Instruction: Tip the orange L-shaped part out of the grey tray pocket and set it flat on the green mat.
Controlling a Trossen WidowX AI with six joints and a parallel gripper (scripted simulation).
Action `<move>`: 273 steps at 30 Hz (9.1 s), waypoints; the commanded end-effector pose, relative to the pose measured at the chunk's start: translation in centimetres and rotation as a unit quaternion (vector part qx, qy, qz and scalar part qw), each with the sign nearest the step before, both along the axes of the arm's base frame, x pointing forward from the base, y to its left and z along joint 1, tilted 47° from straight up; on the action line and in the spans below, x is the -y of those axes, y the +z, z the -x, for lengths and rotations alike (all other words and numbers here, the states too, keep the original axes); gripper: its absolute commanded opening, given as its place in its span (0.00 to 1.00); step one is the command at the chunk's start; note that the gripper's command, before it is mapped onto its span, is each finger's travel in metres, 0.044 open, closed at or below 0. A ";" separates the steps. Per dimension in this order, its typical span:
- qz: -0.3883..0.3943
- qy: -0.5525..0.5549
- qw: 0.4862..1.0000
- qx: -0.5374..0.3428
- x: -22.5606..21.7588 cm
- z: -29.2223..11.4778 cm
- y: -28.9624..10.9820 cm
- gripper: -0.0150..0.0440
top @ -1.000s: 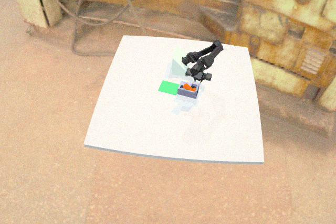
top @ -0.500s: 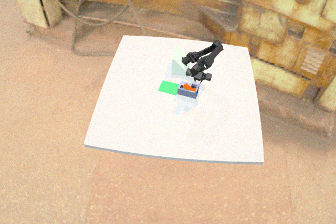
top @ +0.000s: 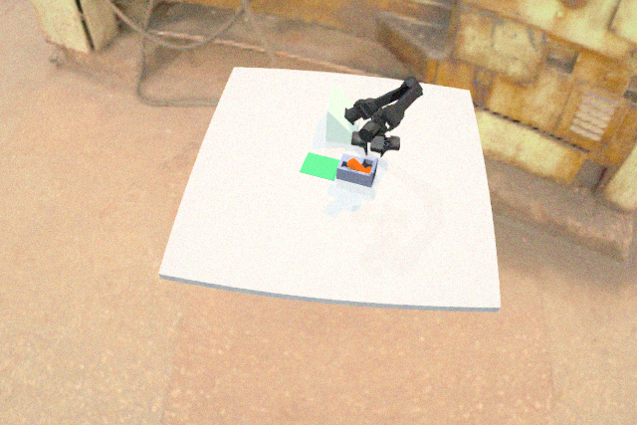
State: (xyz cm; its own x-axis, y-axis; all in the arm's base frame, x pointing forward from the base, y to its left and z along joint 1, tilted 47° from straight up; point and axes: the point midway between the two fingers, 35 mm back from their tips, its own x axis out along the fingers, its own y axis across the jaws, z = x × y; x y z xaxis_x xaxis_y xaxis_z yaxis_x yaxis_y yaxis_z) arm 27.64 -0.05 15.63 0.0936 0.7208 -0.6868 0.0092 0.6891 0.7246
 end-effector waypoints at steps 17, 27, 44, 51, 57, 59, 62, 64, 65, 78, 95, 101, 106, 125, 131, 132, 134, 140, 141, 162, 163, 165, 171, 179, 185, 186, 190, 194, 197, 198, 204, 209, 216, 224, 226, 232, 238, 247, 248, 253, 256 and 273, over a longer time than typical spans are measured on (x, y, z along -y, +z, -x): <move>0.055 0.446 0.769 0.455 5.0 0.6 -5.1 0.73; 0.055 0.446 0.769 0.455 5.0 0.6 -5.1 0.73; 0.055 0.446 0.769 0.456 2.7 0.3 -7.3 0.73; 0.056 0.446 0.769 0.456 2.0 0.2 -8.1 0.73; 0.056 0.446 0.769 0.456 1.3 0.1 -8.7 0.73; 0.056 0.446 0.768 0.456 1.0 0.1 -9.0 0.73; 0.056 0.446 0.768 0.456 0.7 0.0 -9.3 0.73; 0.056 0.446 0.768 0.456 0.4 0.0 -9.5 0.73; 0.056 0.446 0.768 0.456 0.3 0.0 -9.6 0.73; 0.058 0.449 0.766 0.457 -0.4 -0.2 -10.3 0.64; 0.058 0.449 0.766 0.457 -0.4 -0.2 -10.3 0.25; 0.058 0.448 0.766 0.457 -0.3 -0.2 -10.2 0.25; 0.057 0.448 0.767 0.456 0.2 -0.1 -9.7 0.25; 0.056 0.446 0.768 0.456 2.3 0.3 -7.7 0.25; 0.056 0.446 0.768 0.456 3.0 0.3 -7.0 0.25; 0.056 0.446 0.768 0.456 3.1 0.3 -6.9 0.25; 0.056 0.446 0.769 0.455 3.3 0.4 -6.7 0.25; 0.056 0.446 0.769 0.455 4.0 0.4 -6.1 0.25; 0.056 0.446 0.769 0.455 4.1 0.5 -5.9 0.25; 0.055 0.446 0.769 0.455 5.8 0.7 -4.3 0.25; 0.055 0.446 0.769 0.455 5.9 0.7 -4.2 0.25; 0.056 0.446 0.769 0.455 6.1 0.8 -4.6 0.25; 0.056 0.446 0.769 0.455 7.9 1.6 -6.9 0.25; 0.057 0.447 0.769 0.454 10.5 2.4 -9.8 0.25; 0.057 0.447 0.769 0.454 12.4 3.3 -11.9 0.25; 0.057 0.447 0.769 0.454 12.8 3.4 -12.2 0.25; 0.058 0.447 0.769 0.454 14.1 4.1 -13.6 0.25; 0.058 0.447 0.769 0.454 15.4 4.8 -15.0 0.25; 0.058 0.448 0.769 0.453 16.4 5.2 -16.1 0.25; 0.058 0.448 0.769 0.453 16.5 5.3 -16.3 0.25; 0.058 0.448 0.769 0.453 16.5 5.3 -16.4 0.25; 0.058 0.448 0.768 0.453 16.1 5.3 -16.8 0.25; 0.058 0.448 0.768 0.454 15.3 5.2 -17.6 0.25; 0.058 0.448 0.768 0.454 14.4 5.1 -18.4 0.25; 0.058 0.448 0.768 0.454 14.2 5.0 -18.6 0.25; 0.058 0.447 0.768 0.454 13.6 5.0 -19.3 0.25; 0.058 0.447 0.768 0.454 12.9 4.9 -19.9 0.25; 0.058 0.447 0.768 0.454 11.9 4.8 -20.9 0.25; 0.058 0.447 0.768 0.454 11.8 4.8 -21.0 0.25; 0.058 0.447 0.768 0.454 11.2 4.7 -21.5 0.25; 0.058 0.447 0.768 0.454 10.9 4.7 -21.8 0.25; 0.058 0.447 0.768 0.454 10.7 4.7 -22.0 0.25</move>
